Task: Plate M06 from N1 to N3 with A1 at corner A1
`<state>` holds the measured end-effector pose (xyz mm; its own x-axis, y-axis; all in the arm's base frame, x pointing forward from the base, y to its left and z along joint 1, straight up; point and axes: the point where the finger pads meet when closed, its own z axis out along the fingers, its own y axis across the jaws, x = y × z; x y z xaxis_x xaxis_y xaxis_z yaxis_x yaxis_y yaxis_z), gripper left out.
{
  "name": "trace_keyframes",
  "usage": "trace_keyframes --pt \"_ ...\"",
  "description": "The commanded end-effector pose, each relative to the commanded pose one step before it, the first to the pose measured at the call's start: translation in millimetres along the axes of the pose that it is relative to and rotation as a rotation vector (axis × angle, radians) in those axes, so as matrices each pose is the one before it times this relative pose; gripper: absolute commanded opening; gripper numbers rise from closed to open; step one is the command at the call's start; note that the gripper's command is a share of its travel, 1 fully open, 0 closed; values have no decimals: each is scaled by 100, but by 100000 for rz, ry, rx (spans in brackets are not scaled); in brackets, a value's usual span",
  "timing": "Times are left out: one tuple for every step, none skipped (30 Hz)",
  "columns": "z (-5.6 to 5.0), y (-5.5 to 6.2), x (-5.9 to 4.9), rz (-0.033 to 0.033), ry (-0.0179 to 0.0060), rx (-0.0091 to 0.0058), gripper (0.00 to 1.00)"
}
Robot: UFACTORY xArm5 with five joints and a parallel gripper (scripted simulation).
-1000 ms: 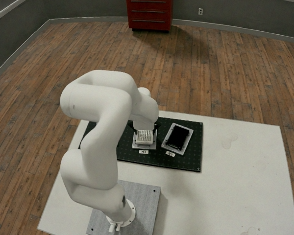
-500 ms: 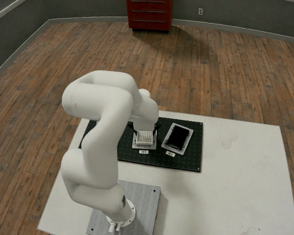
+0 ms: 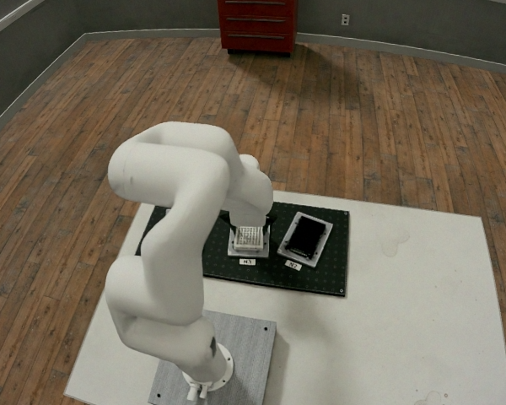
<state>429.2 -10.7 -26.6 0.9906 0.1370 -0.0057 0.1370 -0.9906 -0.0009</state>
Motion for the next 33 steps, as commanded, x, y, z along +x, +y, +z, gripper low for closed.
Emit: trace_keyframes --pt "-84 18 110 0 380 574 0" --pt "0 0 0 0 0 0 0" --pt "0 0 0 0 0 0 0" --pt "0 0 0 0 0 0 0" --pt "0 0 0 0 0 0 0" --pt "0 0 0 0 0 0 0" --pt "0 0 0 0 0 0 0" --pt "66 0 0 0 0 0 100" --pt "0 0 0 0 0 0 100" --pt "0 0 0 0 0 0 100" --pt "0 0 0 0 0 0 100" --pt "0 0 0 0 0 0 100" --pt "0 0 0 0 0 0 100" --pt "0 0 0 0 0 0 100" --pt "0 0 0 0 0 0 100" --pt "0 0 0 0 0 0 100" --pt "0 0 0 0 0 0 100" --pt "0 0 0 0 0 0 100" --pt "0 0 0 0 0 0 100" --pt "0 0 0 0 0 0 100" --pt "0 0 0 0 0 0 100" --pt "0 0 0 0 0 0 100" --pt "0 0 0 0 0 0 100" --pt "0 0 0 0 0 0 100" --pt "0 0 0 0 0 0 100" --pt "0 0 0 0 0 0 100" --pt "0 0 0 0 0 0 100" --pt "0 0 0 0 0 0 100" --pt "0 0 0 0 0 0 100" --pt "0 0 0 0 0 0 100" --pt "0 0 0 0 0 0 100" --pt "0 0 0 0 0 0 100" --pt "0 0 0 0 0 0 100"
